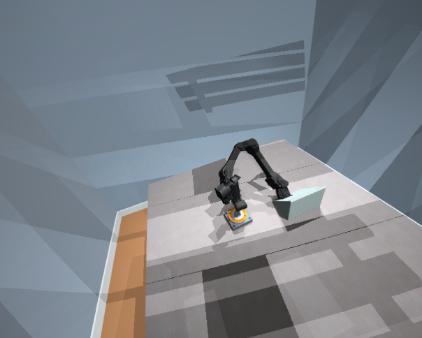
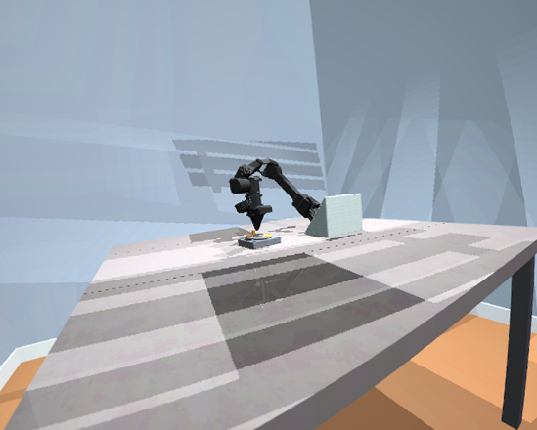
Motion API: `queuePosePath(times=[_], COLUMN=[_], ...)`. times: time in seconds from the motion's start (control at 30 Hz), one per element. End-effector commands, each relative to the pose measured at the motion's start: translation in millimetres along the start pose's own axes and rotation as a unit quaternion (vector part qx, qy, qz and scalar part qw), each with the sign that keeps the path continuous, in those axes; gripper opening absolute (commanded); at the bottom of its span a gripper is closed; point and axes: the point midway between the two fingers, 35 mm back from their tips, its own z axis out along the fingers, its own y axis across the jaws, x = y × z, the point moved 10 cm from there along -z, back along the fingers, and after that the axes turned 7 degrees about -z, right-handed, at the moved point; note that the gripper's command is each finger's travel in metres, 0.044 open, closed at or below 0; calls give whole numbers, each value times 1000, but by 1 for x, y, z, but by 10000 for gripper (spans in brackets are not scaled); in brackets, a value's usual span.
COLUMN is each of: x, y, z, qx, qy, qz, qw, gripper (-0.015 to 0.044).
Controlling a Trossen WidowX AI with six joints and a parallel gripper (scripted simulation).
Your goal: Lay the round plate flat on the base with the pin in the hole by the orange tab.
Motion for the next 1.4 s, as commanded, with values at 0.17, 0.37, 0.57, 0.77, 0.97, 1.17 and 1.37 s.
queuePosePath(times=[0.17, 0.37, 0.57, 0.77, 0.97, 1.17, 1.37], x=[-2, -10, -18, -24, -31, -38, -44], y=[-3, -6, -6, -7, -6, -5, -2], z=[6, 6, 6, 7, 7, 7, 6], qx=[2, 2, 2, 2, 2, 2, 2], qy=[-2, -2, -2, -2, -2, -3, -3], qz=[-1, -1, 0, 0, 0, 0, 0], qw=[1000, 1000, 1000, 1000, 1000, 1000, 1000], gripper=[0, 0, 0, 0, 0, 0, 0])
